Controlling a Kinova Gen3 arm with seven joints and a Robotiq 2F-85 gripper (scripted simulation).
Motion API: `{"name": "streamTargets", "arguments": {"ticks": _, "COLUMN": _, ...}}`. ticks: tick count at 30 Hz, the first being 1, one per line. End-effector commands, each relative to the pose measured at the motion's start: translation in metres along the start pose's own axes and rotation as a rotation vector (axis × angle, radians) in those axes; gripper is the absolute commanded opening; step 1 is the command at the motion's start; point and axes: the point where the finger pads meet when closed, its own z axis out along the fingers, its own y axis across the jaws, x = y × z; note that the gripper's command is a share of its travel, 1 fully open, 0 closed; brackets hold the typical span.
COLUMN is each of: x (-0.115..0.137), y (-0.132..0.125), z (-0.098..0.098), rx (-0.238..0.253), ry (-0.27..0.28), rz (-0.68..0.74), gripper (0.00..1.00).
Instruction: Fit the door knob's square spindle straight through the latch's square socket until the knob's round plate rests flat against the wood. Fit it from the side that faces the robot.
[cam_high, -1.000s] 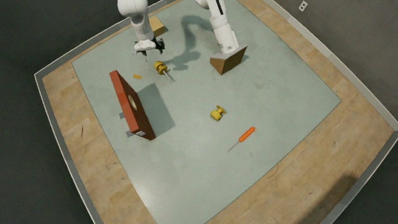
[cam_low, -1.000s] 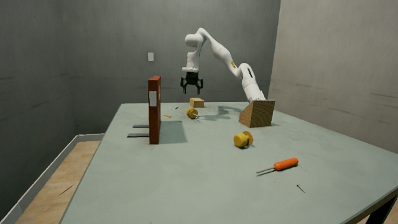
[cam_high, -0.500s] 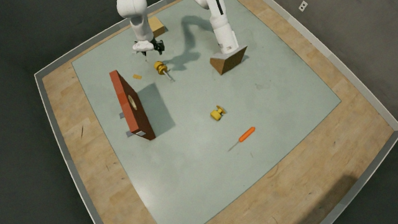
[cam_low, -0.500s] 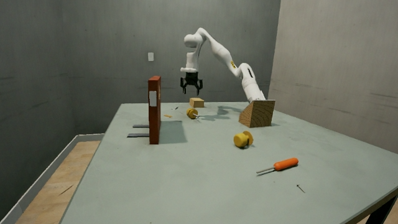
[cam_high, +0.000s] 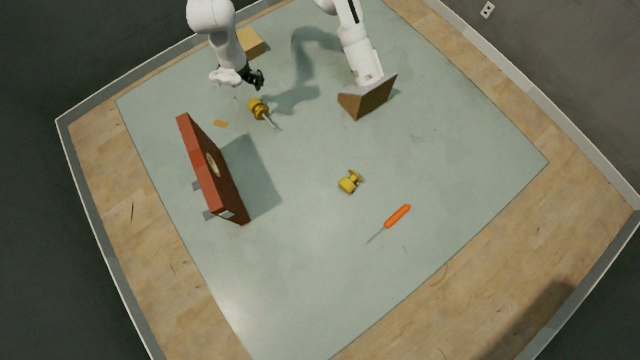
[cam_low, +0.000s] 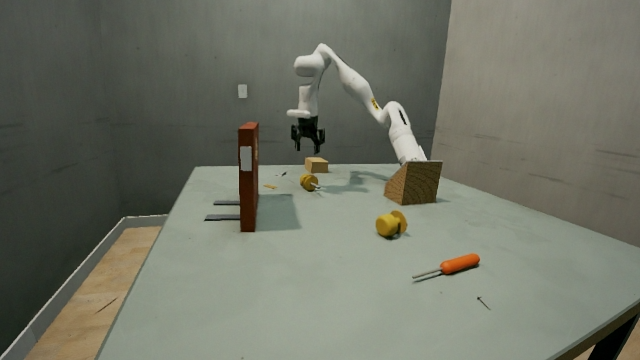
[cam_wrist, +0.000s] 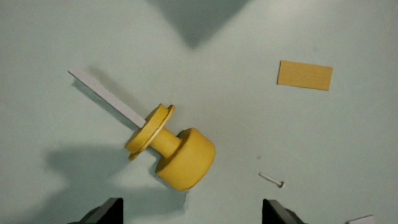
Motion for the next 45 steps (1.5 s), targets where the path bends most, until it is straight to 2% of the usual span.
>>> {"name": "streamTargets", "arguments": {"ticks": 1, "x": 0.0009, "y": -0.0022, "z": -0.0009, "rx": -0.002, "ry": -0.018, "rz": 0.062, "gripper": 0.90}}
{"name": "streamTargets", "arguments": {"ticks": 15, "x": 0.0017, "y": -0.0023, "z": -0.0007, "rx": -0.008, "ry": -0.039, "rz": 0.197, "gripper": 0.90}}
{"name": "streamTargets", "arguments": {"ticks": 19, "x": 0.0081, "y": 0.0009, "z": 0.0066, "rx": -0.009, "ry": -0.026, "rz": 0.198, "gripper": 0.90}}
{"name": "streamTargets", "arguments": {"ticks": 32, "x": 0.0067, "y": 0.0015, "z": 0.0070, "rx": -0.010, "ry": -0.034, "rz": 0.212, "gripper": 0.90}}
{"name": "streamTargets", "arguments": {"ticks": 45, "x": 0.0044, "y": -0.0005, "z": 0.0079, "rx": -0.003, "ry": -0.070, "rz": 0.357, "gripper": 0.90}}
